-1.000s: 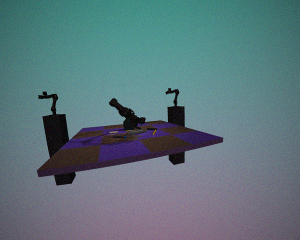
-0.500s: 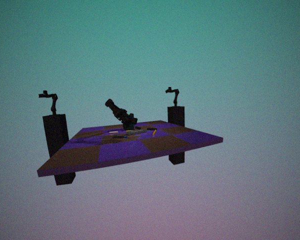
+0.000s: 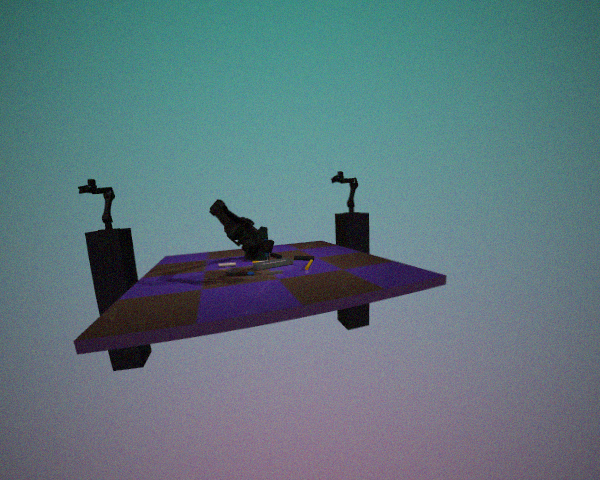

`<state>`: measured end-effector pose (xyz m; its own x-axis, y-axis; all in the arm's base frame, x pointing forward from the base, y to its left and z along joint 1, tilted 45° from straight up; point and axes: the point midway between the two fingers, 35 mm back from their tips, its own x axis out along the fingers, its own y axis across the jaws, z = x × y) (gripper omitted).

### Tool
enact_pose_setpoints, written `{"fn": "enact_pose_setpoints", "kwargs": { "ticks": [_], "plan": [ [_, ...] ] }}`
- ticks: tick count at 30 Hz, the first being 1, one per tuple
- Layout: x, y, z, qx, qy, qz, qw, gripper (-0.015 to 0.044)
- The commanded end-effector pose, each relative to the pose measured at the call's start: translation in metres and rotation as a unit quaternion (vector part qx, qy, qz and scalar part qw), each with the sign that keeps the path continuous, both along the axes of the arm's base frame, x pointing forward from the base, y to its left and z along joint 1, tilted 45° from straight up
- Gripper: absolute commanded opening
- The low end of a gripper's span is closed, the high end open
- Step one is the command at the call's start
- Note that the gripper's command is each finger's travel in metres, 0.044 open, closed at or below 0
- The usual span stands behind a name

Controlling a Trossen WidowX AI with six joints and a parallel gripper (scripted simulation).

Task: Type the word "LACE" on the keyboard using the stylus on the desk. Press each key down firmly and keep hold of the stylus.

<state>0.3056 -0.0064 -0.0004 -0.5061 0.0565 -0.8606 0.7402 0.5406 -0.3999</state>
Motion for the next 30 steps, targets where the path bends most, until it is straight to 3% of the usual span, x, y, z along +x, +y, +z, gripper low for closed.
{"fn": "enact_pose_setpoints", "kwargs": {
  "ticks": [1, 30],
  "plan": [
    [-0.0013, -0.0021, -0.0021, -0.001, 0.003, 0.004, 1.000, 0.0081],
    [-0.0009, -0.0082, -0.0068, -0.001, 0.003, 0.004, 1.000, 0.0081]
  ]
}}
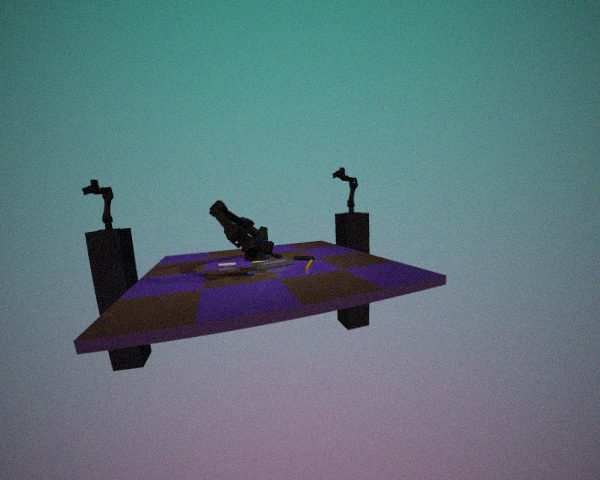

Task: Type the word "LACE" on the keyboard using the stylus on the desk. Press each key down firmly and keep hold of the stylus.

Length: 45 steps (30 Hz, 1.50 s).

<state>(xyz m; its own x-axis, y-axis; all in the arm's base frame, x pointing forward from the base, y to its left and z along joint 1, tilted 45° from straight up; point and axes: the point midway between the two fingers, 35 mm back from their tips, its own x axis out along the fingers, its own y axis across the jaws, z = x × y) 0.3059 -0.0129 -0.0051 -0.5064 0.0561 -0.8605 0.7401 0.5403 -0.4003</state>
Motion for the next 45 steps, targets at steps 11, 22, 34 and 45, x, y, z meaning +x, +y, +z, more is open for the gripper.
{"fn": "enact_pose_setpoints", "kwargs": {
  "ticks": [11, 22, 34, 45],
  "plan": [
    [-0.001, -0.005, -0.005, -0.001, 0.002, 0.004, 1.000, 0.0081],
    [0.000, -0.008, -0.008, -0.001, 0.002, 0.004, 1.000, 0.0081],
    [0.000, -0.009, -0.009, -0.001, 0.002, 0.004, 1.000, 0.0081],
    [-0.003, 0.007, 0.007, 0.000, 0.003, 0.004, 1.000, 0.0081]
  ]
}}
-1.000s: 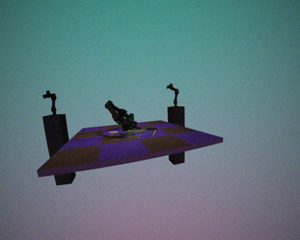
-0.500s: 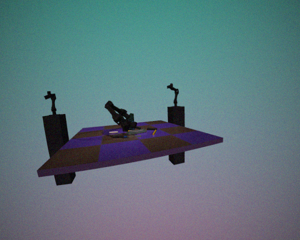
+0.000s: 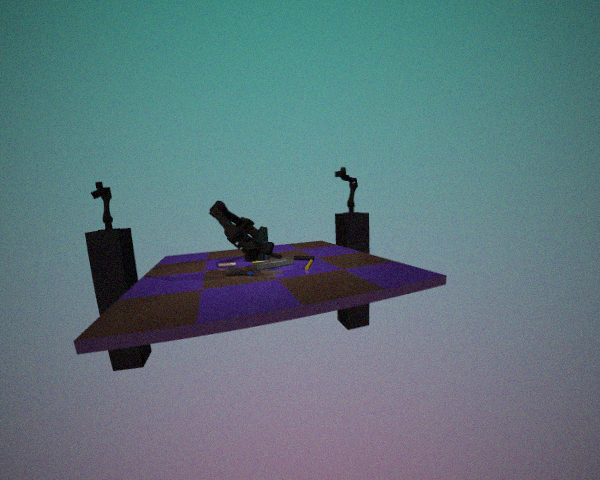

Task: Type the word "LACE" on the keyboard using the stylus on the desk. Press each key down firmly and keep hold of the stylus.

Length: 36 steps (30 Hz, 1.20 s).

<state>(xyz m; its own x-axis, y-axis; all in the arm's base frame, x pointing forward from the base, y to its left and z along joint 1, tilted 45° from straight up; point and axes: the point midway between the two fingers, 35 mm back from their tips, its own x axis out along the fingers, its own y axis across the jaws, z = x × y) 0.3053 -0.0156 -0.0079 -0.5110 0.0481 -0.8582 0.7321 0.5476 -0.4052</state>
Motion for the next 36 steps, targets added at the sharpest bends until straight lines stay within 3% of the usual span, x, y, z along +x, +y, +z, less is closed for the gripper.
{"fn": "enact_pose_setpoints", "kwargs": {
  "ticks": [1, 7, 20, 28, 36],
  "plan": [
    [-0.004, 0.013, 0.013, 0.001, 0.000, -0.002, 1.000, 0.0081],
    [-0.002, 0.019, 0.019, 0.001, -0.006, 0.003, 1.000, 0.0085],
    [0.004, 0.012, 0.043, 0.018, -0.115, -0.116, 0.986, 0.0000],
    [0.008, 0.007, 0.059, 0.035, -0.179, -0.182, 0.966, 0.0000],
    [0.008, 0.007, 0.060, 0.035, -0.181, -0.183, 0.966, 0.0000]
  ]
}}
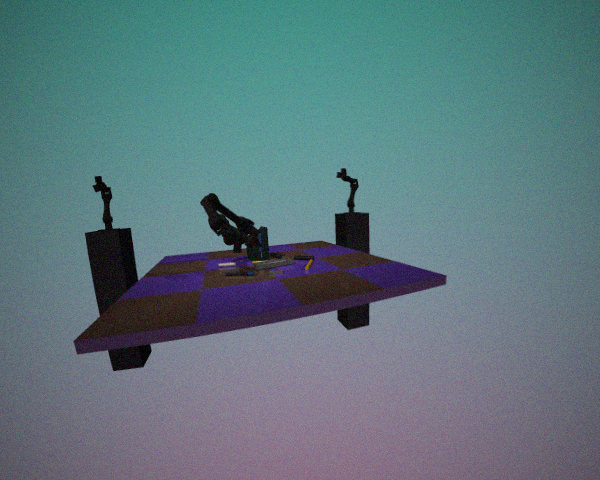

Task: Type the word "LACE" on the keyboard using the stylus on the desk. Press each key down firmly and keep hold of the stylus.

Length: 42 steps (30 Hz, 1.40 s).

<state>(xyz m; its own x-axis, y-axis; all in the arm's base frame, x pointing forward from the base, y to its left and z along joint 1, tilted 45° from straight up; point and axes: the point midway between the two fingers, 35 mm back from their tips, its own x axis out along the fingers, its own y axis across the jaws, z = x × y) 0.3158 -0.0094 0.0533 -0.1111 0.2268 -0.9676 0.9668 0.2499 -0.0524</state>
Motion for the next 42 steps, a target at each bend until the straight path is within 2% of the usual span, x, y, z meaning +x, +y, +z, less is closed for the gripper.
{"fn": "enact_pose_setpoints", "kwargs": {
  "ticks": [1, 24, 27, 42],
  "plan": [
    [-0.003, 0.001, -0.001, 0.003, 0.004, -0.005, 1.000, 0.0000],
    [0.001, -0.024, -0.025, 0.003, 0.004, -0.005, 1.000, 0.0000],
    [0.002, -0.024, -0.027, 0.003, 0.004, -0.005, 1.000, 0.0079],
    [0.003, -0.028, -0.032, 0.002, 0.004, -0.005, 1.000, 0.0081]
  ]
}}
